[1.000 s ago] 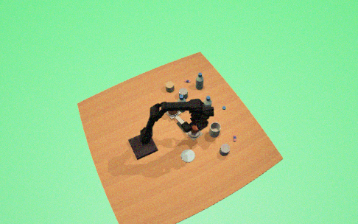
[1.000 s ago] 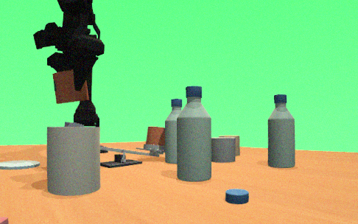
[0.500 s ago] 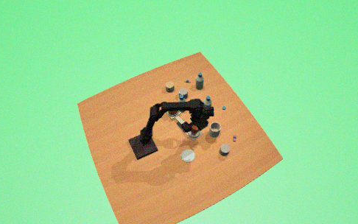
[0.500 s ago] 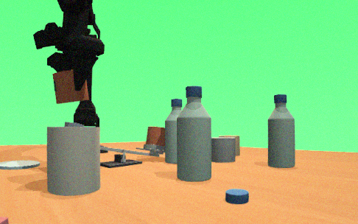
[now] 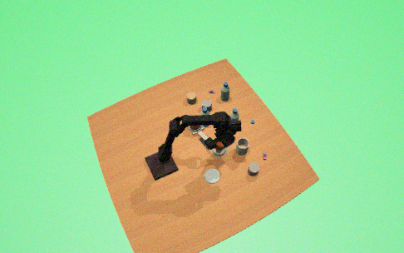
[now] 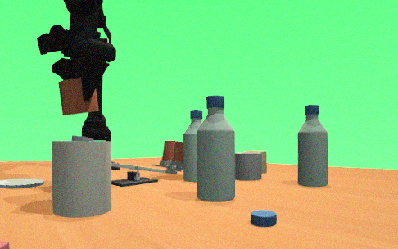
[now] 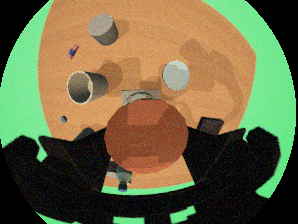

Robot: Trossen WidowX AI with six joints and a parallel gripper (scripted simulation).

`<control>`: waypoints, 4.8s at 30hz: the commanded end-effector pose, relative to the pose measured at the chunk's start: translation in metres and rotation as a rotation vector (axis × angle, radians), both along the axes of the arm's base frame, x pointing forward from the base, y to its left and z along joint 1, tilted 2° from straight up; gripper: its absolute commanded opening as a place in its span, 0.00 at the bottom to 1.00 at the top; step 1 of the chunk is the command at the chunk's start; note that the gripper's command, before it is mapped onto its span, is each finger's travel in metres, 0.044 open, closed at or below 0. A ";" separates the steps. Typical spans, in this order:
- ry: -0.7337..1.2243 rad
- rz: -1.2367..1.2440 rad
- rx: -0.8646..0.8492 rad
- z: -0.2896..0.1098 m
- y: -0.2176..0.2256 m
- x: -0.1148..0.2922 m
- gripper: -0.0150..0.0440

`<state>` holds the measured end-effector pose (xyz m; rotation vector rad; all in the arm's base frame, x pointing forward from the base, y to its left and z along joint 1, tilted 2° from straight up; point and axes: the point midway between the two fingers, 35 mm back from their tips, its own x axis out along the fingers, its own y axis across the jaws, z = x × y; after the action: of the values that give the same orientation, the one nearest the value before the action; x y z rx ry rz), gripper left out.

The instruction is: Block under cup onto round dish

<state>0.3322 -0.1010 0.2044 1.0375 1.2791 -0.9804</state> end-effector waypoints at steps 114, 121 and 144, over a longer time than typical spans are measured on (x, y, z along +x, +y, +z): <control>-0.030 0.233 -0.071 -0.066 -0.101 -0.069 0.69; -0.019 0.359 -0.038 -0.042 -0.013 -0.007 0.69; -0.015 0.386 -0.032 -0.063 0.008 0.004 0.69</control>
<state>0.3366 -0.0935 0.1485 0.7302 1.3785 -0.6887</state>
